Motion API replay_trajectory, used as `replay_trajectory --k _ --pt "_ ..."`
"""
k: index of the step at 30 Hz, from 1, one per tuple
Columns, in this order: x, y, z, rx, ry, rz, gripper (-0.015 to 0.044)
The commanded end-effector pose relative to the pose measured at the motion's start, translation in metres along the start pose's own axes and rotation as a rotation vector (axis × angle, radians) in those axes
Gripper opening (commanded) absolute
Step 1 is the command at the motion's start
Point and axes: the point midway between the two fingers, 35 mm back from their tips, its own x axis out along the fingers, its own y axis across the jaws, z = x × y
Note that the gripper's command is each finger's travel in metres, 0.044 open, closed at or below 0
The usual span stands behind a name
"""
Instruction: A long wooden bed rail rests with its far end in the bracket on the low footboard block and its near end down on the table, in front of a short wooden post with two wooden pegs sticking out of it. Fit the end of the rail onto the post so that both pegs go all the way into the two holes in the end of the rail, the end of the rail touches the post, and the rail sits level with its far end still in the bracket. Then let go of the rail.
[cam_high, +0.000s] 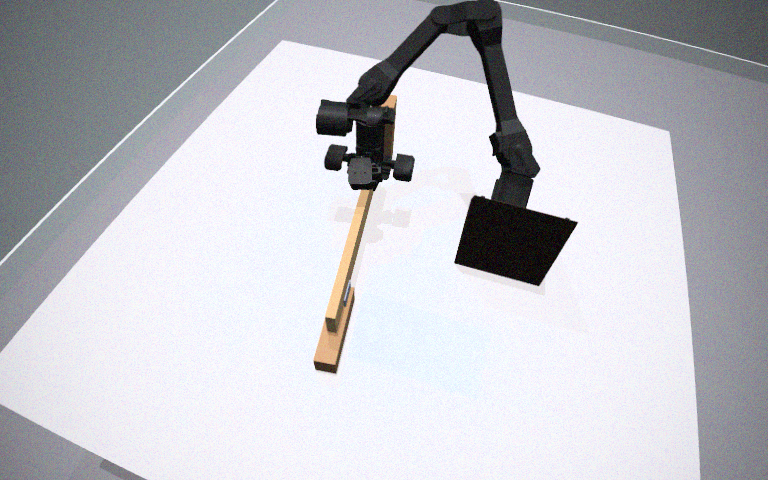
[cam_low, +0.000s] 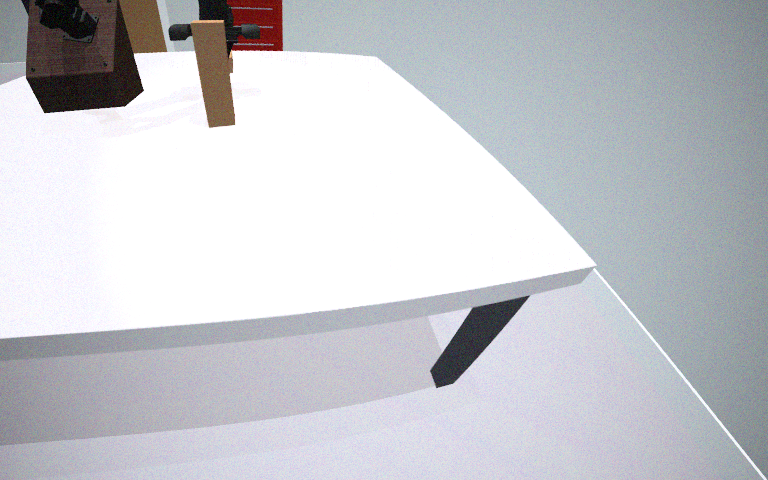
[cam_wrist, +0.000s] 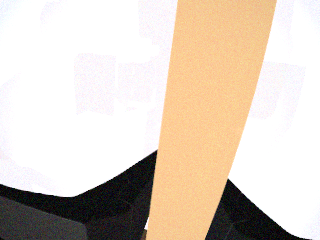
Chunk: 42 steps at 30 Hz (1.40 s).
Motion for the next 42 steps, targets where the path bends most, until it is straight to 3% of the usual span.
replay_trajectory --k 1,42 --pt "-0.001 0.0 -0.001 -0.002 -0.004 -0.003 0.0" --pt "-0.003 -0.001 -0.013 -0.002 -0.004 -0.003 0.0"
